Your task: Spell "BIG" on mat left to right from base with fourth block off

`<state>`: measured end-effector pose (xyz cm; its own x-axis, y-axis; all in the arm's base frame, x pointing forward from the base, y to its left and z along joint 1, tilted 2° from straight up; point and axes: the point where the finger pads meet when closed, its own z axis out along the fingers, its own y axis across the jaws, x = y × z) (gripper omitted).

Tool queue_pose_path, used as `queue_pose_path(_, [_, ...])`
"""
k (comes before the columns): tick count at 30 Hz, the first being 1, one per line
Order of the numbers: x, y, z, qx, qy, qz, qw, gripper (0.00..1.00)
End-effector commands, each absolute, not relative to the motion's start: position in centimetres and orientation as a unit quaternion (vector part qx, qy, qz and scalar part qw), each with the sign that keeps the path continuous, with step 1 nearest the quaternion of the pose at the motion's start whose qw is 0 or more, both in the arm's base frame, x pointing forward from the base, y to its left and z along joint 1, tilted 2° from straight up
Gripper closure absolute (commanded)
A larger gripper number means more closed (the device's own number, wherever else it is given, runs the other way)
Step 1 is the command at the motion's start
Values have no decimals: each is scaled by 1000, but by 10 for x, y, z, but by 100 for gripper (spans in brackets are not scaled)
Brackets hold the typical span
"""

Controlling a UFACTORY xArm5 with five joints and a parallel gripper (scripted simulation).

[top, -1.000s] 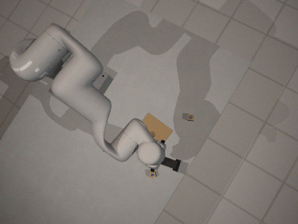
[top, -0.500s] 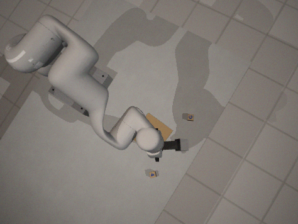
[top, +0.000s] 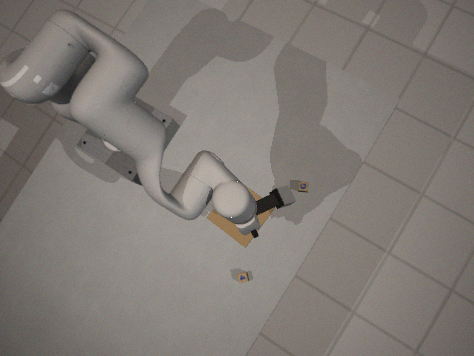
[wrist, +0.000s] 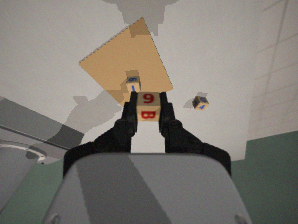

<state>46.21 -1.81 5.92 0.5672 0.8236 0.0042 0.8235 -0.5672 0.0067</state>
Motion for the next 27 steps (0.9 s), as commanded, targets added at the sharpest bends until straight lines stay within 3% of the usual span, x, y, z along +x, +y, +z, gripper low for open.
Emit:
queue_pose_path(1, [452,-8,61,851,526,7,5,79])
queue_pose_path(16, [421,17,60,737,676,7,6,79])
queue_pose_path(27, [419,18,60,731,683,7,6,79])
